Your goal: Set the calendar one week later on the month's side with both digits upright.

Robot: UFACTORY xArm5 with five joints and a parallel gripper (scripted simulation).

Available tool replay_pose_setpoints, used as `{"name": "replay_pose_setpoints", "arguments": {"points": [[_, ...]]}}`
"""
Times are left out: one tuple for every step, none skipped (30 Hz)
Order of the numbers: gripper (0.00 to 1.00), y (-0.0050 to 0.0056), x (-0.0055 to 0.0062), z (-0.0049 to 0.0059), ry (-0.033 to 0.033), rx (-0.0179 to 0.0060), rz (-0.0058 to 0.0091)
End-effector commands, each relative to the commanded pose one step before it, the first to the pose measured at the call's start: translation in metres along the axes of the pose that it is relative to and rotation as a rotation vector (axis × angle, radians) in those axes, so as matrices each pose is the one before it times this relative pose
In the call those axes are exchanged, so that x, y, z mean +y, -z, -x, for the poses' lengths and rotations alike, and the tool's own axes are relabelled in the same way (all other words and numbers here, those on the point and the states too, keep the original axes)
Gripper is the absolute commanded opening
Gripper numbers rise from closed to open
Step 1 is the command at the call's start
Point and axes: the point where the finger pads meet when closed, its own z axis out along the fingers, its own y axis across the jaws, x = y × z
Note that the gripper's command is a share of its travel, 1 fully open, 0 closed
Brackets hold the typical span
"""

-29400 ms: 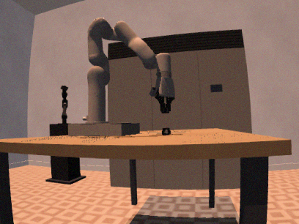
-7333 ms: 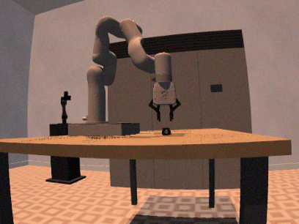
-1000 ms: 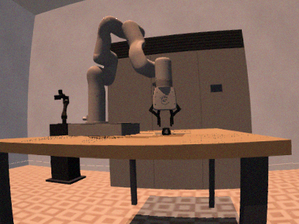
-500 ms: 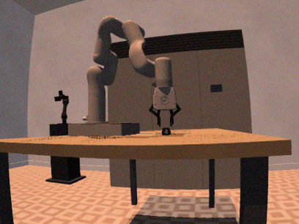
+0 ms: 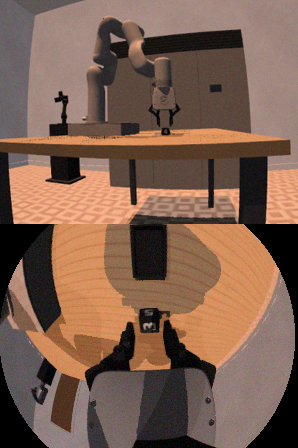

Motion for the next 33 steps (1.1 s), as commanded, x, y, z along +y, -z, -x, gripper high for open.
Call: {"name": "replay_pose_setpoints", "arguments": {"points": [[0.47,0.00051,0.00112,0.00054,0.00001,-0.00135,0.00287],[0.47,0.00000,0.00000,0.00000,0.00000,0.00000,0.00000],[0.47,-0.00044,-0.00001,0.00001,0.00000,0.00000,0.00000],[0.47,-0.00060,-0.00002,0.00001,0.00000,0.00000,0.00000],[0.47,-0.00078,-0.00002,0.00001,0.00000,0.00000,0.00000],[0.47,-0.00095,-0.00003,0.00002,0.00000,0.00000,0.00000],[0.47,-0.00111,-0.00004,0.00002,0.00000,0.00000,0.00000],[0.47,-0.00126,-0.00004,0.00002,0.00000,0.00000,0.00000],[0.47,-0.00139,-0.00005,0.00002,0.00000,0.00000,0.00000],[0.47,-0.00150,-0.00006,0.00002,0.00000,0.00000,0.00000],[0.47,-0.00154,0.00001,0.00001,0.00000,0.00000,0.00000],[0.47,-0.00160,0.00000,0.00001,0.00000,0.00000,0.00000],[0.47,-0.00163,-0.00001,0.00001,0.00000,0.00000,0.00000],[0.47,-0.00163,-0.00001,0.00000,0.00000,0.00000,0.00000],[0.47,-0.00160,-0.00002,0.00000,0.00000,0.00000,0.00000],[0.47,-0.00153,-0.00001,0.00001,0.00000,0.00000,0.00000],[0.47,-0.00143,0.00001,0.00001,0.00000,0.00000,0.00000],[0.47,0.00000,0.00000,0.00000,0.00000,0.00000,0.00000],[0.47,0.00000,0.00000,0.00000,0.00000,0.00000,0.00000],[0.47,-0.00133,0.00000,0.00001,0.00000,0.00000,0.00000],[0.47,-0.00120,0.00000,0.00001,0.00000,0.00000,0.00000],[0.47,-0.00106,-0.00001,0.00000,0.00000,0.00000,0.00000],[0.47,-0.00090,-0.00001,0.00000,0.00000,0.00000,0.00000],[0.47,-0.00074,-0.00001,0.00000,0.00000,0.00000,0.00000],[0.47,-0.00058,-0.00001,0.00000,0.00000,0.00000,0.00000],[0.47,-0.00042,-0.00001,0.00000,0.00000,0.00000,0.00000],[0.47,-0.00027,0.00000,0.00000,0.00000,0.00000,0.00000],[0.47,-0.00015,0.00000,0.00000,0.00000,0.00000,0.00000],[0.47,-0.00006,0.00000,0.00000,0.00000,0.00000,0.00000],[0.47,-0.00001,0.00000,0.00000,0.00000,0.00000,0.00000],[0.47,0.00000,0.00000,0.00000,0.00000,0.00000,0.00000],[0.47,0.00000,0.00000,0.00000,0.00000,0.00000,0.00000],[0.47,0.00000,0.00000,0.00000,0.00000,0.00000,0.00000]]}}
